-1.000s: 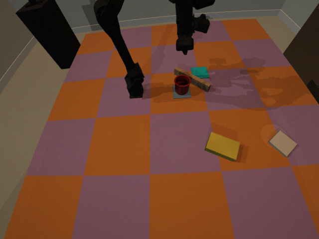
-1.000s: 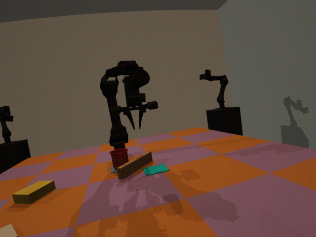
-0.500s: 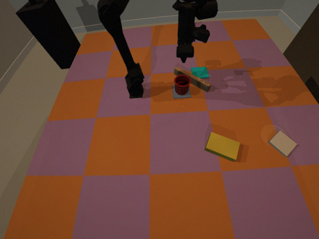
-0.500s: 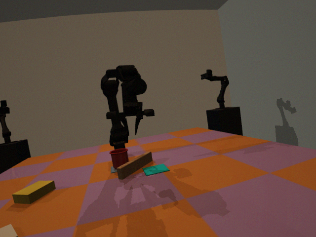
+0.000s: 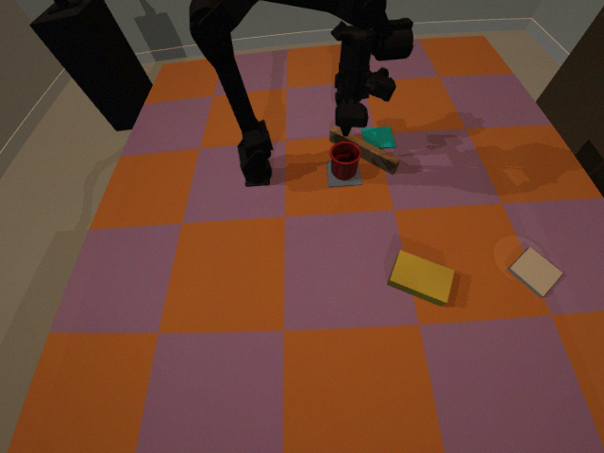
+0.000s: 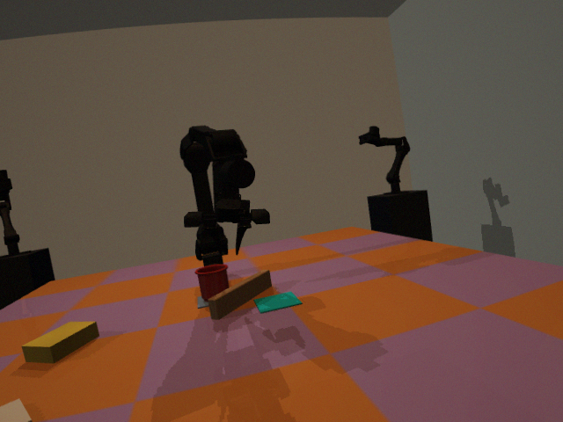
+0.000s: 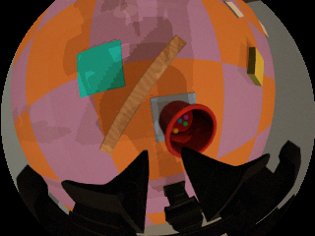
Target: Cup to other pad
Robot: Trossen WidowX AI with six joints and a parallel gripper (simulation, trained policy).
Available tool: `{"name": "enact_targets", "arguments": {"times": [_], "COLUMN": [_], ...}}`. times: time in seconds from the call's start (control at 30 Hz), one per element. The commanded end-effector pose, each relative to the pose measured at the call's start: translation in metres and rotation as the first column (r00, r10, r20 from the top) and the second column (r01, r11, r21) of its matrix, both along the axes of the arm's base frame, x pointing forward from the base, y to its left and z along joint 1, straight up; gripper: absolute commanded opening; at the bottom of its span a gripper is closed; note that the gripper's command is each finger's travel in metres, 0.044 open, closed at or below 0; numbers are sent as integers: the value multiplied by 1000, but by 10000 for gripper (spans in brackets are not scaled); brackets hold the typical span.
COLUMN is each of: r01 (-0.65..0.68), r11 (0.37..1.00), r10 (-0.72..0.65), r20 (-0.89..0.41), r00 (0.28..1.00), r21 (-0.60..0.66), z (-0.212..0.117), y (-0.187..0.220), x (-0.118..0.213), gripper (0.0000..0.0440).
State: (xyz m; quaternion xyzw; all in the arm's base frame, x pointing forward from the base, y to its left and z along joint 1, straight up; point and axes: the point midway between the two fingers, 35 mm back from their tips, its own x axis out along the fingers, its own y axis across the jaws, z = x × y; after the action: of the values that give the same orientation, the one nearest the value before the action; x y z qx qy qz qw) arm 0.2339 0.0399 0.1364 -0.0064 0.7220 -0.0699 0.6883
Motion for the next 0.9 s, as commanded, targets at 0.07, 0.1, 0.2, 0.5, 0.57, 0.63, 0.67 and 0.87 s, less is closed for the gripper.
{"name": "enact_targets", "arguments": {"times": [0.07, 0.1, 0.2, 0.5, 0.57, 0.63, 0.67, 0.87], "r01": [-30, -36, -54, -129, -151, -174, -186, -271], "r11": [1000, 999, 999, 992, 989, 985, 982, 962], "r10": [30, 36, 54, 129, 151, 175, 187, 274], "r20": [-29, -33, -44, -78, -85, -92, -96, -102], "r00": [999, 999, 998, 989, 985, 980, 978, 956], "r21": [-7, -7, -6, 5, 10, 15, 19, 41], "z": [-15, -17, -24, -49, -56, -62, -66, -81], "y": [-7, -8, -11, -17, -18, -18, -19, -19], "x": [-2, -3, -3, -6, -7, -7, -8, -10], "gripper": [160, 161, 161, 164, 164, 165, 164, 103]}}
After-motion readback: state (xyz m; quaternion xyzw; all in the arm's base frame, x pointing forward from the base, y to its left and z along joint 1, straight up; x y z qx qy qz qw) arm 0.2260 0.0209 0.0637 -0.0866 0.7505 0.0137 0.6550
